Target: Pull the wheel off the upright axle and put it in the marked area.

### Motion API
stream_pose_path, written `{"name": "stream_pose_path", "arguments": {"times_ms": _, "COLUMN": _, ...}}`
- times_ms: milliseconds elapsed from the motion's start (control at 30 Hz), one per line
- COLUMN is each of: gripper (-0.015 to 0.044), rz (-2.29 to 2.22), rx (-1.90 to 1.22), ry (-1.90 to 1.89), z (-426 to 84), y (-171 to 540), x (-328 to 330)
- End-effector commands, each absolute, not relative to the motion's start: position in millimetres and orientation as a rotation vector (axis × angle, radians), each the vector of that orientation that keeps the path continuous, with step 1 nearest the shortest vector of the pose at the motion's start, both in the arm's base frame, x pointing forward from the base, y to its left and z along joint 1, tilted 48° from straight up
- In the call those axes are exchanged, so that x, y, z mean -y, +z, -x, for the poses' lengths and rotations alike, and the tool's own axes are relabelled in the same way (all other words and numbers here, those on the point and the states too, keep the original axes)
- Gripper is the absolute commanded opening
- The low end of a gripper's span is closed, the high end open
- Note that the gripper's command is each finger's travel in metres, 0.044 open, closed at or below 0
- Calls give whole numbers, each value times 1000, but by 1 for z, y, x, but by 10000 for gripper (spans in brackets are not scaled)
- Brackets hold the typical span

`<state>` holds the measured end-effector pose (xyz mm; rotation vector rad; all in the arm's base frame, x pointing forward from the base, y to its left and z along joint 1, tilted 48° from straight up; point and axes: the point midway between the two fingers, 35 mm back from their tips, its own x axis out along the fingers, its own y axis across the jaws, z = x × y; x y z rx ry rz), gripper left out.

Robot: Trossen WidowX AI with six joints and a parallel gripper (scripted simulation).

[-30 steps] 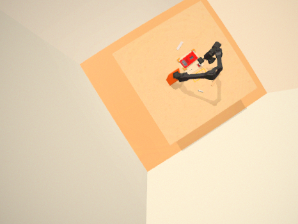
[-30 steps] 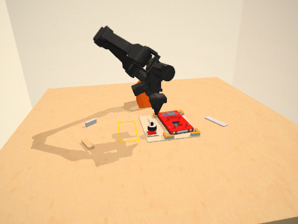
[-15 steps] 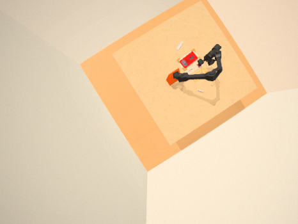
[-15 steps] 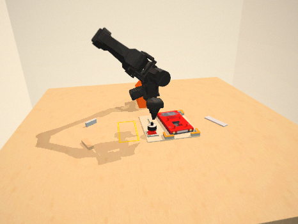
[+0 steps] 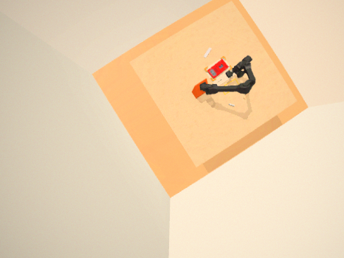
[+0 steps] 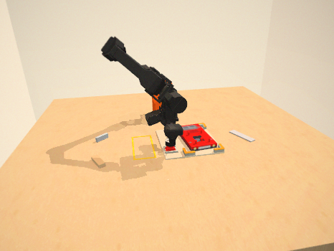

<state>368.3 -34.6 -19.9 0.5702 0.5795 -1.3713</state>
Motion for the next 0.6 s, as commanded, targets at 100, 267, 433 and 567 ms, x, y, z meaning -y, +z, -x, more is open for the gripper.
{"name": "stream_pose_path", "arguments": {"times_ms": 100, "gripper": 181, "rz": -571, "rx": -579, "ry": -1371, "z": -368, "y": -20, "x": 34}}
{"name": "stream_pose_path", "arguments": {"times_ms": 267, "gripper": 109, "rz": -571, "rx": -579, "ry": -1371, "z": -368, "y": -20, "x": 34}}
{"name": "stream_pose_path", "arguments": {"times_ms": 433, "gripper": 0, "rz": -571, "rx": -579, "ry": -1371, "z": -368, "y": -19, "x": 33}}
{"name": "stream_pose_path", "arguments": {"times_ms": 567, "gripper": 0, "rz": -570, "rx": -579, "ry": -1371, "z": -368, "y": -18, "x": 32}}
